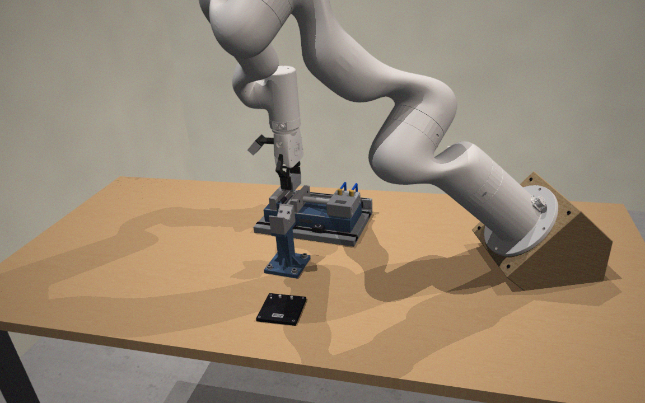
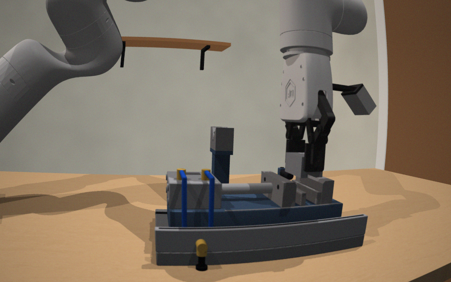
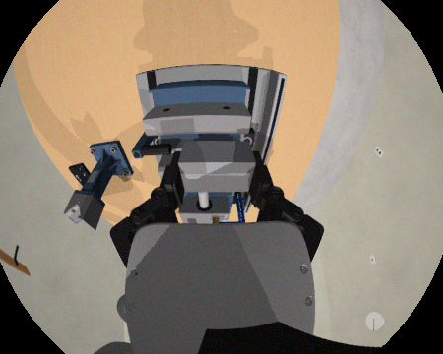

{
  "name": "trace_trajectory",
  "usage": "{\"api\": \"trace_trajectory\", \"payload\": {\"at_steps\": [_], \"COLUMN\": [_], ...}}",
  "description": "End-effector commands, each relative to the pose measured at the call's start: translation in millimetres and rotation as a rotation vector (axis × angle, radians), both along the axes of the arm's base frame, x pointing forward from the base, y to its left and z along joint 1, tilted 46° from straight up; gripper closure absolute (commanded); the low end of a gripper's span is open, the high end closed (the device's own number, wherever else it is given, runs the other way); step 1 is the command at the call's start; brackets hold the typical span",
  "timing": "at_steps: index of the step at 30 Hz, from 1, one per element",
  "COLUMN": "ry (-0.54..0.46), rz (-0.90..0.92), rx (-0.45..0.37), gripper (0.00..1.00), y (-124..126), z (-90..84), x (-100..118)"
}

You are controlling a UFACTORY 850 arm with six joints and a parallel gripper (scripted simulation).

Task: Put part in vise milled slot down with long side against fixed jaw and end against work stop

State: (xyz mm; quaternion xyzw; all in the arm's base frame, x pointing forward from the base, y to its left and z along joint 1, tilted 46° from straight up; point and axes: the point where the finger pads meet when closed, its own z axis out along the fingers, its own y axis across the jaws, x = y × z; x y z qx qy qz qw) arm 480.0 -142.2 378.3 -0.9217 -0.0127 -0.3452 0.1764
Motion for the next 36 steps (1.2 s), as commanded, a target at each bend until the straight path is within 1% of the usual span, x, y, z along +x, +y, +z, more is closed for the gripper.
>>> {"api": "trace_trajectory", "payload": {"at_steps": [1,36], "ry": [-0.001,-0.001], "rz": [0.0,0.0], "rx": [-0.001,-0.001], "gripper": [1.0,1.0], "y": [-0.4,0.8], "z": [0.7,-1.8], "x": [0.2,2.5]}}
